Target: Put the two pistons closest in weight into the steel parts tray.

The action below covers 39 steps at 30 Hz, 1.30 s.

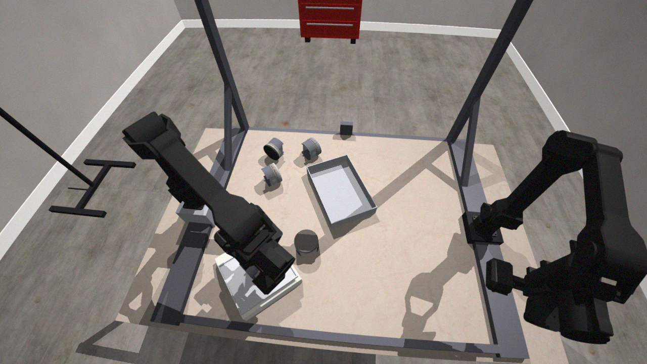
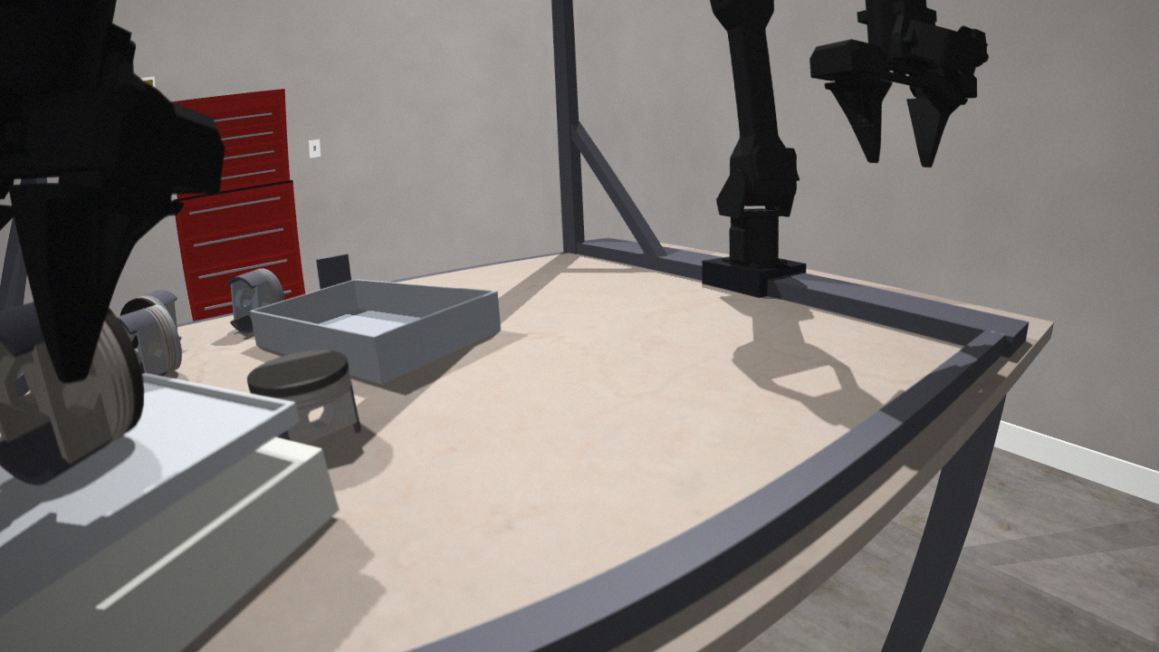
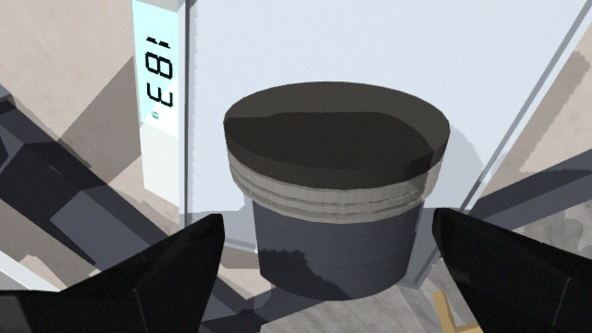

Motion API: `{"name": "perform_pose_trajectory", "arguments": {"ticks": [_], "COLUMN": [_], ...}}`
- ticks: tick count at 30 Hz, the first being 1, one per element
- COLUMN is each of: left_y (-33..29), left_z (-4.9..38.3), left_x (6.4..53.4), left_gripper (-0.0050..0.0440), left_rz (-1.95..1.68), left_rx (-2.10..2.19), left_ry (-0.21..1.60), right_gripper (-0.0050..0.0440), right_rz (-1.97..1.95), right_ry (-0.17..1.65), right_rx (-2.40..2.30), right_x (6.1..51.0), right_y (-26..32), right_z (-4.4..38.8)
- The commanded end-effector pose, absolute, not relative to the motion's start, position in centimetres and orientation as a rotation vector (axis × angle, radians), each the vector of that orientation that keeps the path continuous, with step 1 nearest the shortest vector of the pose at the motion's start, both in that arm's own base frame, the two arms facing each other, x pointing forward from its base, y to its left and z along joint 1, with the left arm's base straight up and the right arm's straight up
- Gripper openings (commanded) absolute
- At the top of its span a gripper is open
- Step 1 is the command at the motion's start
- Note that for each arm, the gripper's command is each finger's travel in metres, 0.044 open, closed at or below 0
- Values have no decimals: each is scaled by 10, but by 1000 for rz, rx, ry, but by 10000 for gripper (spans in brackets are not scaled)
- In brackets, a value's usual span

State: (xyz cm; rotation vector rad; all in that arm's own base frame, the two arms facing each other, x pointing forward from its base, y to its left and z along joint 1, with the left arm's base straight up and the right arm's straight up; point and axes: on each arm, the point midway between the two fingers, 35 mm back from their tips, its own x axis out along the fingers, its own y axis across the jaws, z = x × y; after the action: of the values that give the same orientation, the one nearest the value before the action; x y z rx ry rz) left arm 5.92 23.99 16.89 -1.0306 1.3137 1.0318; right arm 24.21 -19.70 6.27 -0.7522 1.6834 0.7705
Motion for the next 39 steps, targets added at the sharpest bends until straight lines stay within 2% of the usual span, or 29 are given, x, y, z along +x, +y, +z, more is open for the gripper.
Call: {"name": "perform_pose_trajectory", "arguments": {"ticks": [1,11,12,39], "left_y": [244,244,244,244], "left_z": [174,174,174,174], "left_x": [60,60,60,60], "left_gripper": [400,400,400,400], "left_rz": [1037,1037,1037,1037], "left_rx": [-1019,-1019,-1019,-1019], "left_ry": [1300,1300,1300,1300], "right_gripper": [378,378,158,158], "right_rz": [751,750,733,733], "right_ry": [1677,1680,1668,1668], "right_rx": [-765,-759,-773,-773], "right_x": [242,238,242,242], "right_y": [-201,-203,-204,-204], "right_z": [62,46,52,52]}}
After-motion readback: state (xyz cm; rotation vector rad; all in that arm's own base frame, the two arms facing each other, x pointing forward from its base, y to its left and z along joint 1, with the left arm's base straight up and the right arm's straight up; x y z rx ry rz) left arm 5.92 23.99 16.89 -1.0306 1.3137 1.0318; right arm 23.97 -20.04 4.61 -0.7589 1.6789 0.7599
